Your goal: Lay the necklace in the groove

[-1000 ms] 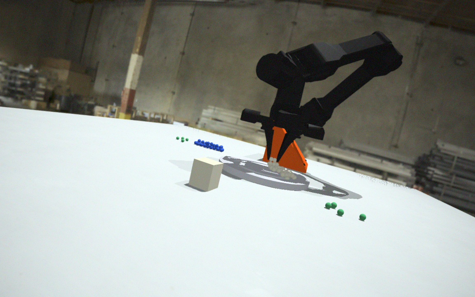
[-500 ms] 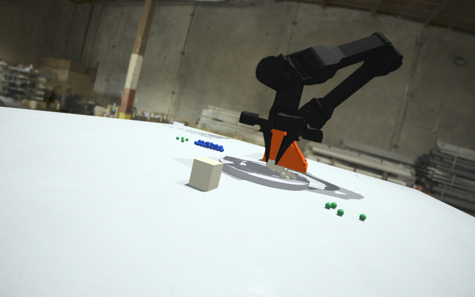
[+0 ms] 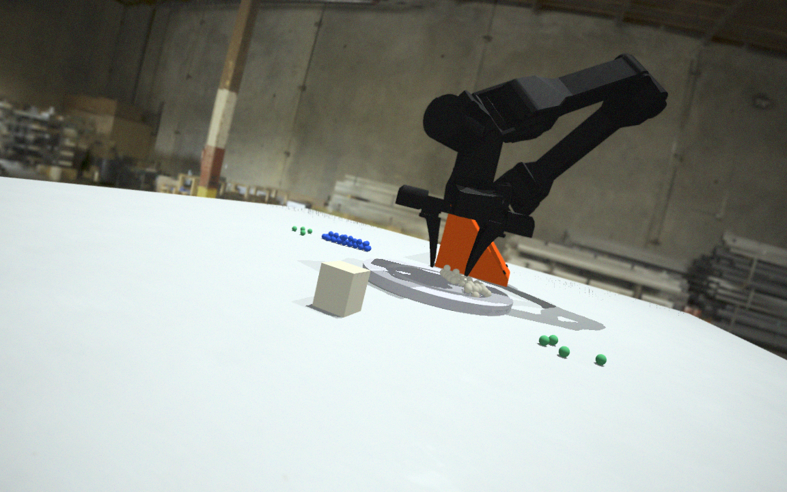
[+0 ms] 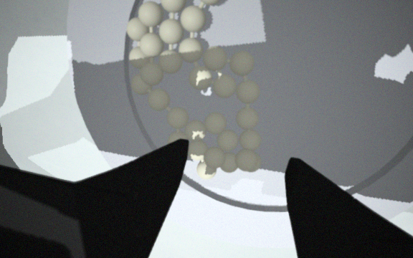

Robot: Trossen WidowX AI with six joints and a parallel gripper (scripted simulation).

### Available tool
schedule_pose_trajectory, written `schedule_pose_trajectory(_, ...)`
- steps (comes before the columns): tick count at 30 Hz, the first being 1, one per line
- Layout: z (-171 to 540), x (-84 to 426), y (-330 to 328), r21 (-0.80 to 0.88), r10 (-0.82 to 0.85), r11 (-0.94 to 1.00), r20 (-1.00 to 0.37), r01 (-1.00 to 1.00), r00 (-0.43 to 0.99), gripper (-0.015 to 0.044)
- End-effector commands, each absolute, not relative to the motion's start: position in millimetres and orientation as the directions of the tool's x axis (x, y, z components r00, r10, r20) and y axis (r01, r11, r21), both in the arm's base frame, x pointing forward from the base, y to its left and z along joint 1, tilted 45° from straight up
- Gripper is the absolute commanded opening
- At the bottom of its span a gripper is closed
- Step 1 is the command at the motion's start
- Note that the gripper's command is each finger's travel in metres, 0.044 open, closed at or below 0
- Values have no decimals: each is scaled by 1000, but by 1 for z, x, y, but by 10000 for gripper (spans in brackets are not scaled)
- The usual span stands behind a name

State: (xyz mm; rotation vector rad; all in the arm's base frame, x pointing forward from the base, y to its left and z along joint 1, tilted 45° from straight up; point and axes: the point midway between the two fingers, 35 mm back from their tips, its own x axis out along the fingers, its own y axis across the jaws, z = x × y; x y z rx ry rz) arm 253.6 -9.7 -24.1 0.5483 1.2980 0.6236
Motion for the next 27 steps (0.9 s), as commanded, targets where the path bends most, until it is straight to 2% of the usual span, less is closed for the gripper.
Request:
schedule_pose_trajectory(1,-24,253,-10,686,695,718,-702,-114,152,341)
schedule_pose_trajectory(5,-22,252,-10,689,698,716,-701,-112,148,440)
schedule_pose_trajectory(27,-18,251,-15,686,695,719,-705,-111,144,440)
